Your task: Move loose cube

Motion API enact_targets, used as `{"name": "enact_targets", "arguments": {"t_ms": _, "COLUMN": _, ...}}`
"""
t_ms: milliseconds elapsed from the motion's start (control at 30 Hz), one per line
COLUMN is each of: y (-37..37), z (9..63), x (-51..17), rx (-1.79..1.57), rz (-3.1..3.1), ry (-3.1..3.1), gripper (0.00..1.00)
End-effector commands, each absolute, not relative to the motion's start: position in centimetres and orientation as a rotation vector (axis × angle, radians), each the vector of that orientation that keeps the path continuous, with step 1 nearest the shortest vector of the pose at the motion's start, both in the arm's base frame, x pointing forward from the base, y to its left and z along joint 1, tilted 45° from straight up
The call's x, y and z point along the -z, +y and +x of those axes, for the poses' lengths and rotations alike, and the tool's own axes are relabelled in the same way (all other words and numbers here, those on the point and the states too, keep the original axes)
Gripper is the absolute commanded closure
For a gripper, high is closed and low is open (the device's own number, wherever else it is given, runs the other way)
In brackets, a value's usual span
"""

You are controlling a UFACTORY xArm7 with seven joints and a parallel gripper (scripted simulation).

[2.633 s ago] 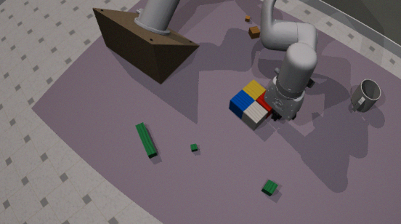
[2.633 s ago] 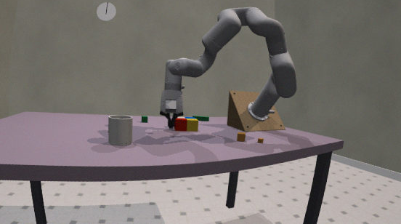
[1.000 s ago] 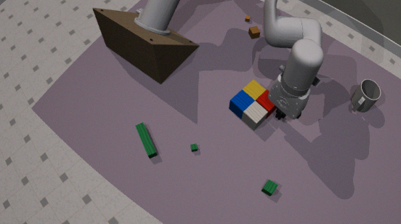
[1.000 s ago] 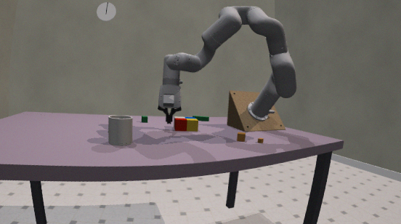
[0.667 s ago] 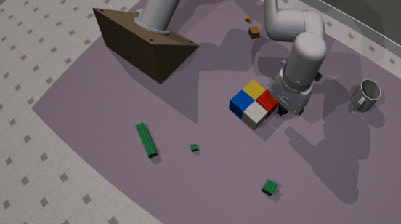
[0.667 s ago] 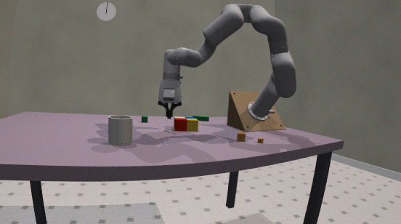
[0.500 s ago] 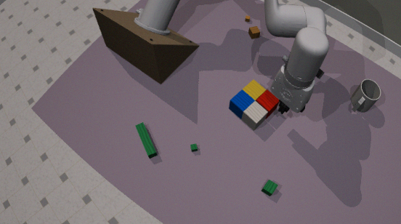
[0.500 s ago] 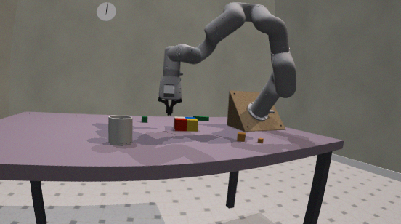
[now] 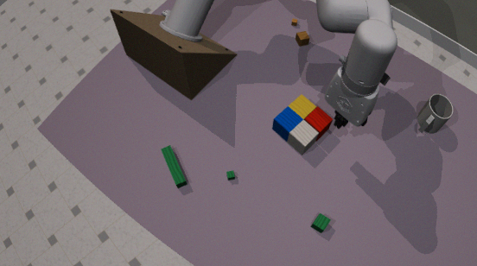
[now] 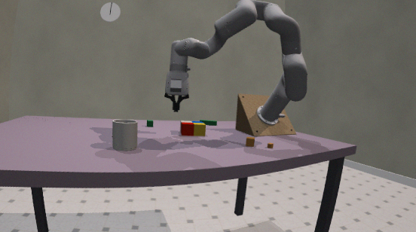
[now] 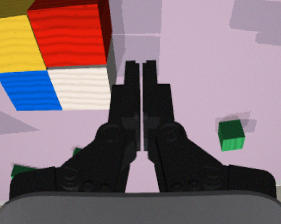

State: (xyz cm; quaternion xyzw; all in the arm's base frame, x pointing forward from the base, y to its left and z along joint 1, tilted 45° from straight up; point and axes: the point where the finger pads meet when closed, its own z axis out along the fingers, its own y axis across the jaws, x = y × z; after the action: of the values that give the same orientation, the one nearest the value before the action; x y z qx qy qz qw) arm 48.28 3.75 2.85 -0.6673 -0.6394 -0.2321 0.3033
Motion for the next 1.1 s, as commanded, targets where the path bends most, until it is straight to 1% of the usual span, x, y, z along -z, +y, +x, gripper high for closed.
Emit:
{"name": "enact_targets", "arguments": {"t_ms": 0, "y": 3.2, "z": 48.4, "x": -3.3, "rx": 0.618, "rz": -1.772, "ry": -1.695, "gripper": 1.0}}
{"name": "enact_targets", "arguments": {"t_ms": 767, "y": 3.0, "z": 48.5, "x": -3.5, "rx": 0.618, "rz": -1.772, "ry": -1.695, "gripper": 1.0}}
{"name": "enact_targets", "arguments": {"t_ms": 800, "y": 3.0, "z": 48.4, "x": -3.6, "rx": 0.617, "rz": -1.773, "ry": -1.695, "gripper": 0.51}}
{"name": "enact_targets", "arguments": {"t_ms": 867, "y": 3.8, "z": 47.2, "x": -4.9, "rx": 0.615, "rz": -1.781, "ry": -1.699, "gripper": 0.51}}
{"name": "enact_targets", "arguments": {"t_ms": 1000, "y": 7.1, "z": 41.7, "x": -8.4, "rx": 0.618, "rz": -1.776, "ry": -1.696, "gripper": 0.51}}
{"name": "enact_targets", "arguments": {"t_ms": 1067, "y": 7.5, "z": 40.9, "x": -8.8, "rx": 0.618, "rz": -1.772, "ry": -1.695, "gripper": 0.51}}
